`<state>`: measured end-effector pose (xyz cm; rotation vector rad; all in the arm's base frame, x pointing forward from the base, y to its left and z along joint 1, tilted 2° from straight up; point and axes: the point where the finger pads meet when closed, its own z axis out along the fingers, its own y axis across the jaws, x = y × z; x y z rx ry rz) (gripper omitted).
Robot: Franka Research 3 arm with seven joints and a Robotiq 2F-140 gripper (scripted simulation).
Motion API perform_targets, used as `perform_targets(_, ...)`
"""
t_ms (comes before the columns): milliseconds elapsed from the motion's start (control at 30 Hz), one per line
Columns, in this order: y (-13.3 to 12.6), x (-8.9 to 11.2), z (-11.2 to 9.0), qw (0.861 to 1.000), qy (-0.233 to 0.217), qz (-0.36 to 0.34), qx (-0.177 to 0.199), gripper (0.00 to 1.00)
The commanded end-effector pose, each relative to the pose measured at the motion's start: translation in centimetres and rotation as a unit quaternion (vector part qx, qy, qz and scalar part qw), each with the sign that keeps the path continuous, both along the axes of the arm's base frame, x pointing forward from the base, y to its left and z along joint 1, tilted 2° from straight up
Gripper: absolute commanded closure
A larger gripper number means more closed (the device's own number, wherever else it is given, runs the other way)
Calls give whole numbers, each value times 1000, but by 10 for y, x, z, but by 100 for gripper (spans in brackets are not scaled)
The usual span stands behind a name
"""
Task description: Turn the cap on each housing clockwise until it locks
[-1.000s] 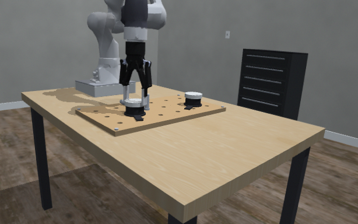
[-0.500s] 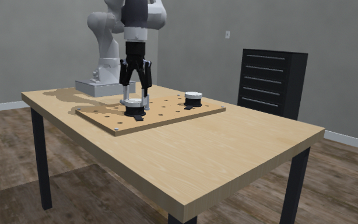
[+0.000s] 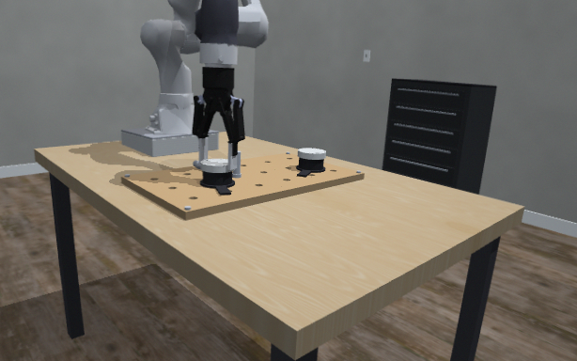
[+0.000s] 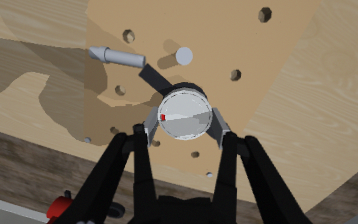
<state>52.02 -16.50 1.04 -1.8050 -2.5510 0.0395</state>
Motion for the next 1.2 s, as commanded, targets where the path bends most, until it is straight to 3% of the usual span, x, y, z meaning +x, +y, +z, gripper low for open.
perform_targets(0, 2, -3, -2, 1000, 4, -1, 1, 90)
perform_targets(200, 2, -3, -2, 1000, 4, -1, 1, 90)
perform_targets(233, 2, -3, -2, 1000, 4, -1, 1, 22)
perform_targets(1167, 2, -3, -2, 1000, 4, -1, 1, 22)
